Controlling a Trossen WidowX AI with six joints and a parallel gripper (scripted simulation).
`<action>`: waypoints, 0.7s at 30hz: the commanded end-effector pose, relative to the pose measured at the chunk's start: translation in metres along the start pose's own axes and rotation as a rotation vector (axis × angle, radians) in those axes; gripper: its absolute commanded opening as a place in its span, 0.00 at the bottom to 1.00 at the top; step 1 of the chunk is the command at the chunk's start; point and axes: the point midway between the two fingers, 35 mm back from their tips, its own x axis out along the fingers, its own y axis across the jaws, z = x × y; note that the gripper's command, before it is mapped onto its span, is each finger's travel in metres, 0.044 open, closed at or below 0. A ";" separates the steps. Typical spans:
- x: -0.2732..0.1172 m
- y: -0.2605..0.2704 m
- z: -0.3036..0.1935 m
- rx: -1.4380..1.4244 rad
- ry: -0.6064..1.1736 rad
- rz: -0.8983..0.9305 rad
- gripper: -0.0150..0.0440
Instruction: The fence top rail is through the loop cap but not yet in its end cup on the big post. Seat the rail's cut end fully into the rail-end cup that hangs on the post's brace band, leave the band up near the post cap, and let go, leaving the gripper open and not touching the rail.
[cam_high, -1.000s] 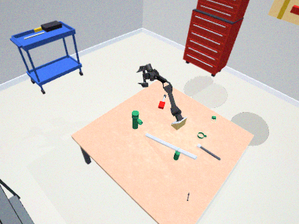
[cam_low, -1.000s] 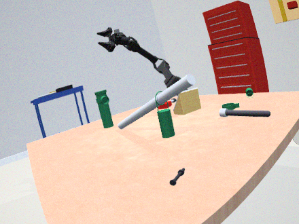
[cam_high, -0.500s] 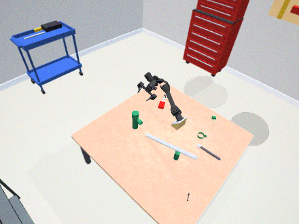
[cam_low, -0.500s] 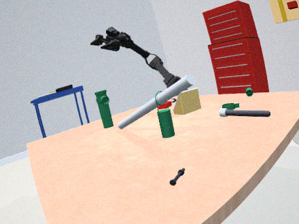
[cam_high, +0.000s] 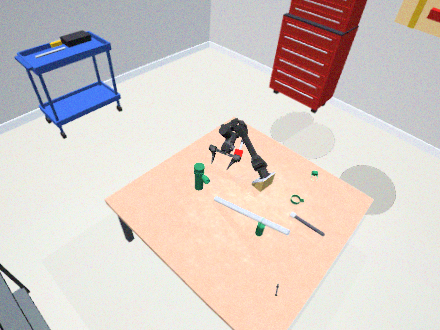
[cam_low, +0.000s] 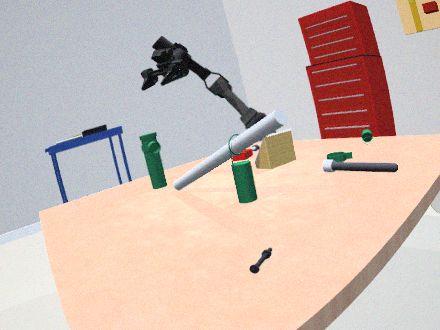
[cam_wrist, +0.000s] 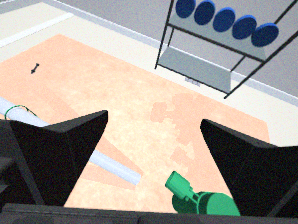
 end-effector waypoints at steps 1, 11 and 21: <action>0.037 0.050 -0.037 0.222 0.268 -0.058 1.00; 0.060 0.089 -0.076 0.425 0.456 -0.273 1.00; 0.060 0.089 -0.076 0.425 0.456 -0.273 1.00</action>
